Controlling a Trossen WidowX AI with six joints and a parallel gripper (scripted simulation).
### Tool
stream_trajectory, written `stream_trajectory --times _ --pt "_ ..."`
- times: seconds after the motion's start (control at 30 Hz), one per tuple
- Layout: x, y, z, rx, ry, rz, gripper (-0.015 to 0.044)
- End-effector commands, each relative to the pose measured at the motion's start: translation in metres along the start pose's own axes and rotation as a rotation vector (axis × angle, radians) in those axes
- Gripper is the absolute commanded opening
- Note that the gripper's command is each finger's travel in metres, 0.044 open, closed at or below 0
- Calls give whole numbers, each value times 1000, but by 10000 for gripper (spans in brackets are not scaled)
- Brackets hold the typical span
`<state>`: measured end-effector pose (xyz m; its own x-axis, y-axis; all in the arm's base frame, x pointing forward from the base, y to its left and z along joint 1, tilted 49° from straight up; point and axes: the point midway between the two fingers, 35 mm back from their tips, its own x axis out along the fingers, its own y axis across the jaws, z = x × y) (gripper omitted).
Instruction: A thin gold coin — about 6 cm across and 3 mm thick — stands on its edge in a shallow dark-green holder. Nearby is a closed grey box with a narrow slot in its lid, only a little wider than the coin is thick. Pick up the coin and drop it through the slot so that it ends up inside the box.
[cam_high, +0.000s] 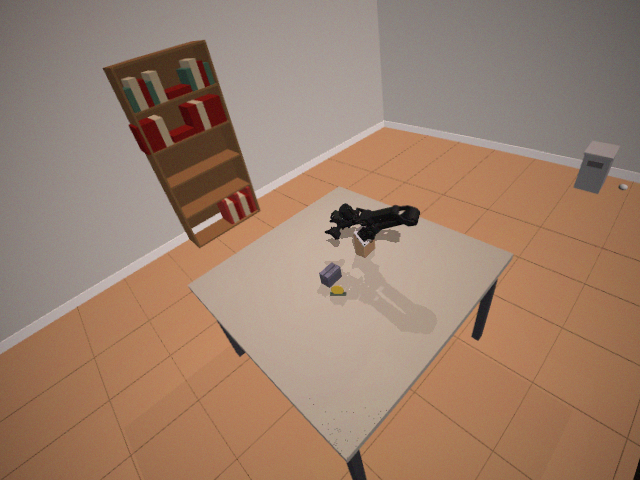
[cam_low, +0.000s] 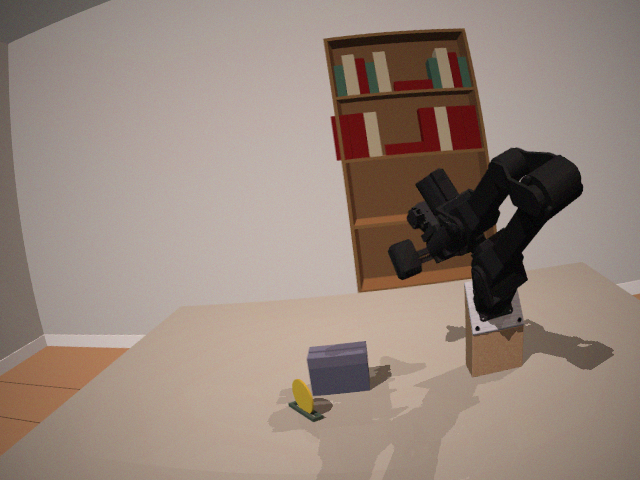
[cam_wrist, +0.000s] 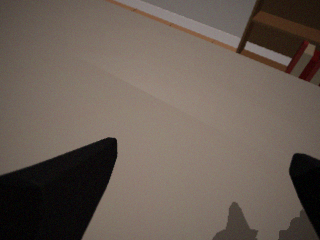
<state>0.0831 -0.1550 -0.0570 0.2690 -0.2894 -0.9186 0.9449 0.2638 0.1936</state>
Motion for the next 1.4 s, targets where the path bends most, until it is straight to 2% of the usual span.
stream_trajectory --times 0.0,0.27,0.57,0.9,1.1,1.23,1.37 --pt "0 2 1 -1 6 5 374" --pt "-4 85 23 -41 287 187 164" --pt "-35 195 13 -95 689 297 161" --pt "-96 298 -34 -111 1096 254 161" --pt "-104 307 -38 -111 1120 246 161" --pt "-91 312 -67 -111 1120 247 161" --pt "-90 313 -70 -111 1120 247 161"
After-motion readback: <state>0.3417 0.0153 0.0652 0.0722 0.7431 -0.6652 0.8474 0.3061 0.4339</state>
